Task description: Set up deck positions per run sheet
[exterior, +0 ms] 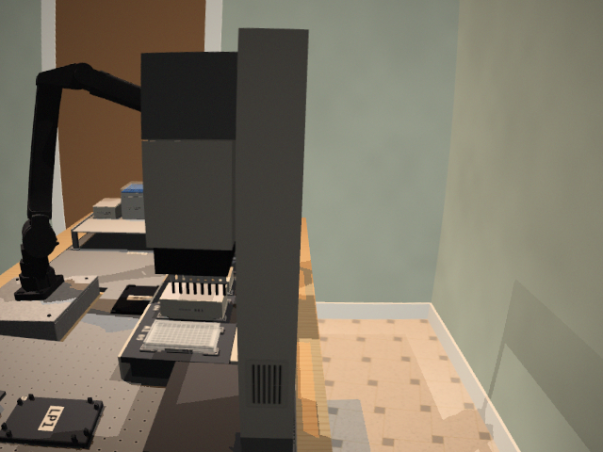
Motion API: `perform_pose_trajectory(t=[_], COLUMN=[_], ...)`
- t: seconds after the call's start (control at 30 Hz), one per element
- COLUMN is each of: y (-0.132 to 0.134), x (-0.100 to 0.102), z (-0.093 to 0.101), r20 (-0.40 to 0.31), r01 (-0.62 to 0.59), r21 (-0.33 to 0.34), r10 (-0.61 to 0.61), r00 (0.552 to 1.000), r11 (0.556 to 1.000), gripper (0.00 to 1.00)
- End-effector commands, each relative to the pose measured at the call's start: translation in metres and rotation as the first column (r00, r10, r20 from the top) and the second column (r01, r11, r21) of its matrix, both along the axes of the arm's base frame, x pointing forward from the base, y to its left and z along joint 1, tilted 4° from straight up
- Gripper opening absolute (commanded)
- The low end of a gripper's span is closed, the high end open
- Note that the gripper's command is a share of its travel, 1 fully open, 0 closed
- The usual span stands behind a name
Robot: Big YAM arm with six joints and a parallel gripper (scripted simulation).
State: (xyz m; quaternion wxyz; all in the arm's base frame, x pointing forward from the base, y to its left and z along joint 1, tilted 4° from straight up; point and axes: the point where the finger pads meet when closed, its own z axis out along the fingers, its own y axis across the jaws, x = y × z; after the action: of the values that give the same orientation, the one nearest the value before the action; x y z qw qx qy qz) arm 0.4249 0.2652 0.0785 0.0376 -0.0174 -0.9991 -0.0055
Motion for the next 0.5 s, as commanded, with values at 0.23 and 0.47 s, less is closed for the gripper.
perform_pose_trajectory(t=[0.23,0.47], y=[0.010,0.010], x=[-0.001,-0.002], z=[-0.019,-0.027], r20=[0.011,0.010], r01=[-0.002,-0.002], r21=[0.005,0.005], r10=[0.002,0.002], r00=[1.000,1.000], r11=[1.000,1.000], gripper=[1.00,1.00])
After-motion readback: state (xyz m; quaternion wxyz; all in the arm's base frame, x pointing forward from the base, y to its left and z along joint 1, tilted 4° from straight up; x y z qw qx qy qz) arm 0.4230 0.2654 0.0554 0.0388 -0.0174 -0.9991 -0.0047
